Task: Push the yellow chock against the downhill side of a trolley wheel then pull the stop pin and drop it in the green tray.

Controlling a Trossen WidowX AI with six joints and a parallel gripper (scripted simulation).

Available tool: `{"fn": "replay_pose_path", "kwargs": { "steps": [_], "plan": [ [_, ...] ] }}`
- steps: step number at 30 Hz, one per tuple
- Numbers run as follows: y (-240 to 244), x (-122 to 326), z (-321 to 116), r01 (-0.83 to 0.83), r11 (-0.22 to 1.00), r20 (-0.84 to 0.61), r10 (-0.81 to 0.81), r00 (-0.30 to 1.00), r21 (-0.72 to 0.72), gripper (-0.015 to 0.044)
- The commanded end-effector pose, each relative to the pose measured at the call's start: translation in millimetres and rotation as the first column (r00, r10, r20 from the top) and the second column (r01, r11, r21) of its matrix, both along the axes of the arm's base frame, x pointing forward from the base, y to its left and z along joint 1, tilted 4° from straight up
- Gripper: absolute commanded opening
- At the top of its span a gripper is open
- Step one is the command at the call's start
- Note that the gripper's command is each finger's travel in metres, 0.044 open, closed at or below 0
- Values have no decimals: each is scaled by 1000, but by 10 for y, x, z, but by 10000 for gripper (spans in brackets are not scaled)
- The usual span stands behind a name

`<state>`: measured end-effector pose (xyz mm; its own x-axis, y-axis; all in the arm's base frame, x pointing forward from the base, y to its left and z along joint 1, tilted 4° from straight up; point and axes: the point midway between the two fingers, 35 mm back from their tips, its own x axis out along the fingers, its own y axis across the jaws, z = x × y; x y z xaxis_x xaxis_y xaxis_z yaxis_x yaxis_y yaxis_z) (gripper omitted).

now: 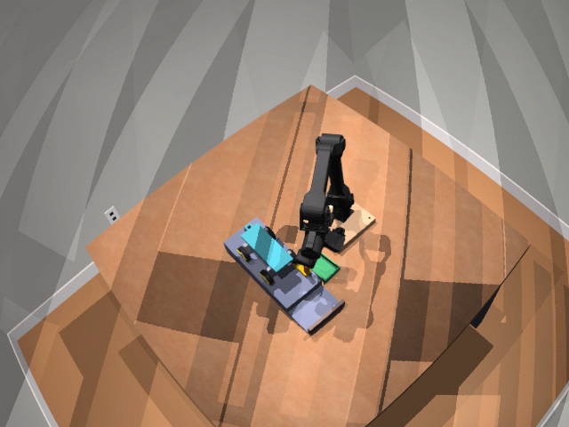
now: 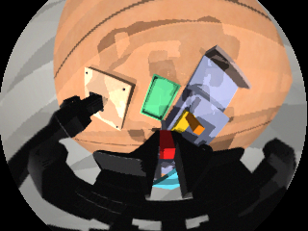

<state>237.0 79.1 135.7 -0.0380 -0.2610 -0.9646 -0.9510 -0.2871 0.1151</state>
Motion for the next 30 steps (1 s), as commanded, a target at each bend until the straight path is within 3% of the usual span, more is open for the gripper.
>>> {"fn": "replay_pose_path", "kwargs": {
  "steps": [1, 15, 30],
  "plan": [
    [-12, -11, 13, -101, 994, -15, 102, 995, 30, 0],
    [-40, -13, 16, -490, 861, -66, 501, 863, 136, 0],
    [-66, -9, 24, -807, 542, -41, 835, 549, 235, 0]
  ]
}}
